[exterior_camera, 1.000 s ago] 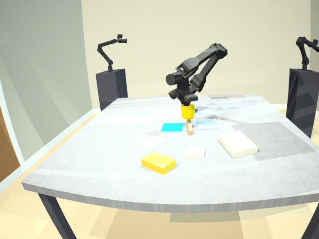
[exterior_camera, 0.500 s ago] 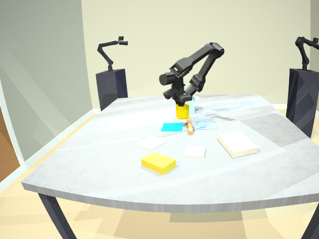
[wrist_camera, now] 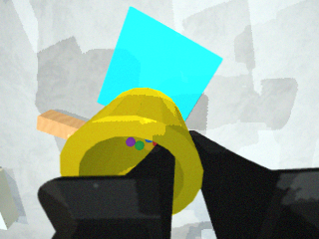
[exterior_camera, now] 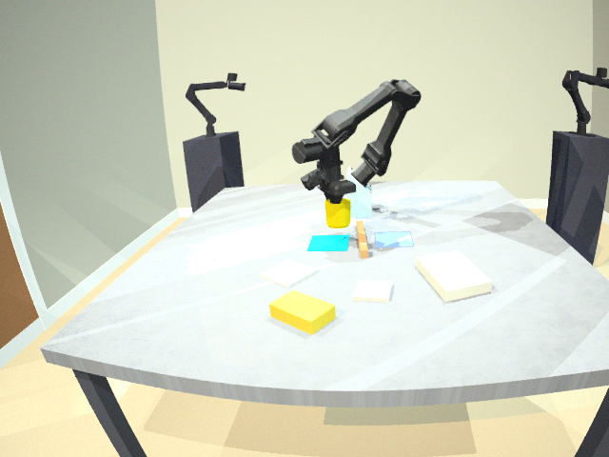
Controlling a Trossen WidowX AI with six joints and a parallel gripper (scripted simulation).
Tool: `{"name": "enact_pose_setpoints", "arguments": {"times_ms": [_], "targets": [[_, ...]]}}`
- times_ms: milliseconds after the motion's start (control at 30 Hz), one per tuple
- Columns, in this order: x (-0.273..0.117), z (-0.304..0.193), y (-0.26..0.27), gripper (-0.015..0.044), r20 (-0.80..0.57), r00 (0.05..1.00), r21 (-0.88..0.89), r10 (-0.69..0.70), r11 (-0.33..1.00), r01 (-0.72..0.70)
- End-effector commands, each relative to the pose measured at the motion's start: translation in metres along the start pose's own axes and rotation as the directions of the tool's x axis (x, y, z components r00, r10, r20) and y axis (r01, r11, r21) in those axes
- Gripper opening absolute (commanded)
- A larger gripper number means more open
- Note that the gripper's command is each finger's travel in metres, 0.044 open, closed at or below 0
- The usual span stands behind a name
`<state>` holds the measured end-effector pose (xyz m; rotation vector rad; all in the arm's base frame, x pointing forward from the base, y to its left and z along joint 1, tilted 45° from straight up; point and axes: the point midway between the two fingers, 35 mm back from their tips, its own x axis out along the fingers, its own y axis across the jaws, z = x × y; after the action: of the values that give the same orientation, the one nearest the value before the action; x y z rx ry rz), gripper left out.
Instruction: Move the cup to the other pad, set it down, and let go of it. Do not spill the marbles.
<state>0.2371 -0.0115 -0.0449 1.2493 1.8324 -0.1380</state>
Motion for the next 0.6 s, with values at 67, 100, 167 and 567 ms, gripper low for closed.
{"name": "enact_pose_setpoints", "arguments": {"times_ms": [67,100,167,567], "targets": [[-0.002,0.012,-0.004,0.0,0.008,1.0,-0.01,-0.001,1.0,0.001],[-0.002,0.014,-0.004,0.0,0.008,1.0,-0.01,-0.001,1.0,0.001],[-0.002,0.017,-0.006,0.0,0.009,1.0,-0.01,-0.001,1.0,0.001],[0.006,0.025,-0.01,0.0,0.009,1.0,-0.01,-0.001,1.0,0.001]]}}
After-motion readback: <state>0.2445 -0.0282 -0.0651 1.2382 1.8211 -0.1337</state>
